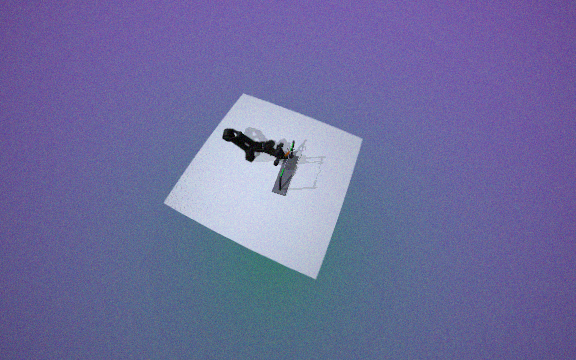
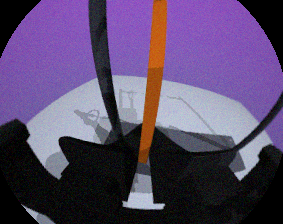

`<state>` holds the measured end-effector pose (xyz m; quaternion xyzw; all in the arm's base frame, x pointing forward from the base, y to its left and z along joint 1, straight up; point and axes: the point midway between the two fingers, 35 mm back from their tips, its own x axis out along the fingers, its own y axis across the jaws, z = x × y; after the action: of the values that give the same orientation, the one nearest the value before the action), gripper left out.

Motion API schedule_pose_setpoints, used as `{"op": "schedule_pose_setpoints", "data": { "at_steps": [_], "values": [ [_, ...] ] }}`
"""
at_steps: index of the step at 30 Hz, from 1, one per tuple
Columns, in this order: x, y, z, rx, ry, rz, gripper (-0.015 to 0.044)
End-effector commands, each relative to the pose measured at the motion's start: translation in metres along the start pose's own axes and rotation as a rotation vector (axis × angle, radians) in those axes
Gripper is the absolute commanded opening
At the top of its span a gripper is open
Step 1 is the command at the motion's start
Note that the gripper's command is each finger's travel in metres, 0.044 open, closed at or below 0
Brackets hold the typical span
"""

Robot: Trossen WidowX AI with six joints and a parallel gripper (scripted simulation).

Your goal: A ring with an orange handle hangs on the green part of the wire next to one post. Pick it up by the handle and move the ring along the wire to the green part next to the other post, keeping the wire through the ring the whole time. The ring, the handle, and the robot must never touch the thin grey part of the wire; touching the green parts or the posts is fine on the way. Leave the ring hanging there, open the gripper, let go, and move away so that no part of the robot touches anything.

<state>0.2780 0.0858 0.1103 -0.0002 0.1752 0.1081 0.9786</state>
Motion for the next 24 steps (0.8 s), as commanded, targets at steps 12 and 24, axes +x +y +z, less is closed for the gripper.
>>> {"op": "schedule_pose_setpoints", "data": {
  "at_steps": [12, 24],
  "values": [
    [0.0008, -0.0006, -0.0020, 0.003, 0.006, -0.005, -0.0150],
    [0.0006, -0.0001, -0.0014, 0.000, 0.004, 0.000, -0.0097]
  ]
}}
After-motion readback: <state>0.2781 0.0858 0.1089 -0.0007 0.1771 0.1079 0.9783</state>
